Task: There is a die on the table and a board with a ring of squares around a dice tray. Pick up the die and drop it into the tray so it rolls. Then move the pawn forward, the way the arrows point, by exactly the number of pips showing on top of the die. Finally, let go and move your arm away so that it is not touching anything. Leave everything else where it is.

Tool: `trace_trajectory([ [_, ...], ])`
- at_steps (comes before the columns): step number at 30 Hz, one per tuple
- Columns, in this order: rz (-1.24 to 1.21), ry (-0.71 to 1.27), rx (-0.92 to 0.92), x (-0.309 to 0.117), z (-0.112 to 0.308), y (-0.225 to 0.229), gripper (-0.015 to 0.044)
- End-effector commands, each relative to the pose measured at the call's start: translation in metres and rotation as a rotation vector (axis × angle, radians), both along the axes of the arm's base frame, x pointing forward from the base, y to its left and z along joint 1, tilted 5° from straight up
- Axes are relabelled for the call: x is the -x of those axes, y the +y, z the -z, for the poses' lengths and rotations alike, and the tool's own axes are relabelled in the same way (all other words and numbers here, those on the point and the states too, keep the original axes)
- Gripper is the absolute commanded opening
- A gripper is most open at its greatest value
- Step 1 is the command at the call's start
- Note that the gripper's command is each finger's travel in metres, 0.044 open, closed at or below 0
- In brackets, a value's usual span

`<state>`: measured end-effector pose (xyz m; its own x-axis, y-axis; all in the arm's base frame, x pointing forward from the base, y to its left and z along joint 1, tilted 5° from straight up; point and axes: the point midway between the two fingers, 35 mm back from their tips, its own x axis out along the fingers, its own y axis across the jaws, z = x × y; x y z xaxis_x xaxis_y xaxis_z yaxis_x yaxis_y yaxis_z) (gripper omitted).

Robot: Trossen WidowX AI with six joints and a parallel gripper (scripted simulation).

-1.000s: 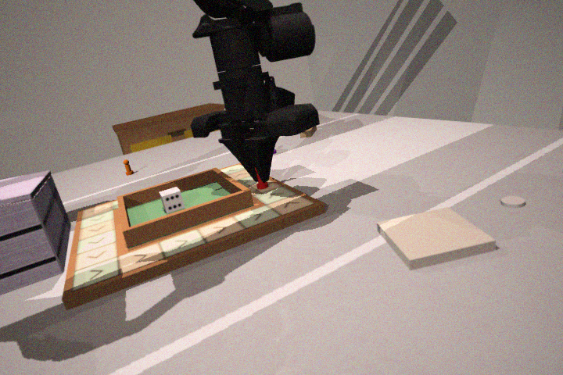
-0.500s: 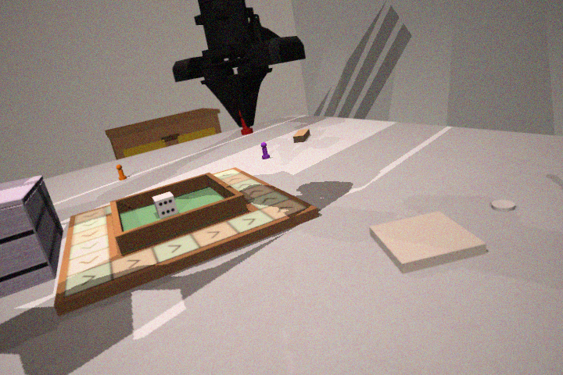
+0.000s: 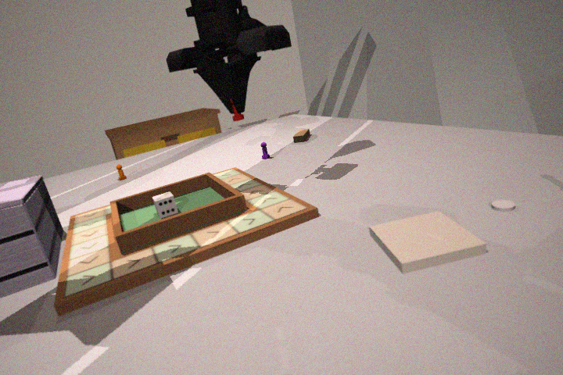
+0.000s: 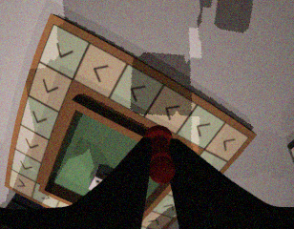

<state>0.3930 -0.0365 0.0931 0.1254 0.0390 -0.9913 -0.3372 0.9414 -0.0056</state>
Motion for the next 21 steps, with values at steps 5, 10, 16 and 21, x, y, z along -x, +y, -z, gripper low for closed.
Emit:
trace_trajectory([
  [5, 0.000, 0.018, -0.003, -0.003, 0.043, 0.053, 0.0000],
  [10, -0.001, 0.017, -0.004, -0.003, 0.050, 0.062, 0.0000],
  [16, -0.001, 0.017, -0.004, -0.006, 0.071, 0.063, 0.0000],
  [21, -0.001, 0.017, -0.004, -0.007, 0.085, 0.064, 0.0000],
])
